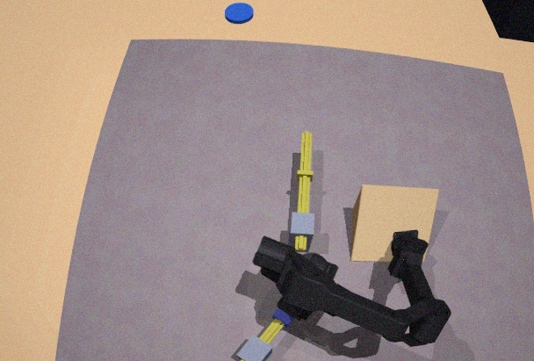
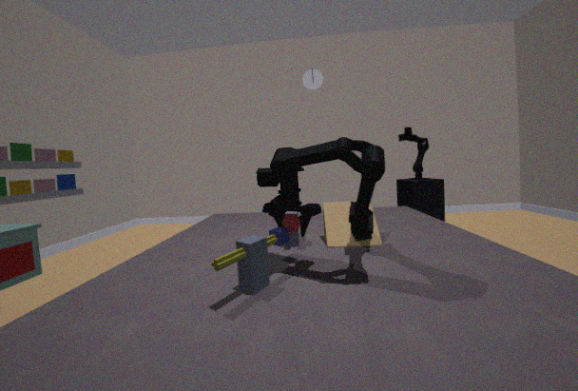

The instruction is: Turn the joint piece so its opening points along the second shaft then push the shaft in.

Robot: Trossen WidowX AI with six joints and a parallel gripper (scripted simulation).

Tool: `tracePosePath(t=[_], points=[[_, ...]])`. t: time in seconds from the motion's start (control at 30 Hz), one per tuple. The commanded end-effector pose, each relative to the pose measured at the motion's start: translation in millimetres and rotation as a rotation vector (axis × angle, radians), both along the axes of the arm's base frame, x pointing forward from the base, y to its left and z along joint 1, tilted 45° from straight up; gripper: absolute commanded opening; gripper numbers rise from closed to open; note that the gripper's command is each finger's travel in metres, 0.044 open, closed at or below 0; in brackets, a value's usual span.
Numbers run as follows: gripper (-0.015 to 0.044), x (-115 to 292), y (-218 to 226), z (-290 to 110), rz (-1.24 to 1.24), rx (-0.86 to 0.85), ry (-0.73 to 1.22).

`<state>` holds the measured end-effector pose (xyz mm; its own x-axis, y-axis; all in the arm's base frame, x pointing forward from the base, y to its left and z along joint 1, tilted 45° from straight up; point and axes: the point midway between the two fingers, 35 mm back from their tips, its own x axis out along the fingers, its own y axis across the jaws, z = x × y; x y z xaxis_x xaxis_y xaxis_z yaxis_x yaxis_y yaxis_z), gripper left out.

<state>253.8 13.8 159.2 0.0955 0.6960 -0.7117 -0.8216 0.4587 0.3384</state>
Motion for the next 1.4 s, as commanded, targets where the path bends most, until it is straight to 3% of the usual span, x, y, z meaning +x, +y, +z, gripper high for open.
tracePosePath(t=[0.0,0.13,1.37], points=[[0.0282,0.3,0.8,1.2,-0.004,0.003,-0.005],[0.0182,0.3,0.8,1.2,-0.004,0.003,-0.005],[0.0182,0.3,0.8,1.2,-0.004,0.003,-0.005]])
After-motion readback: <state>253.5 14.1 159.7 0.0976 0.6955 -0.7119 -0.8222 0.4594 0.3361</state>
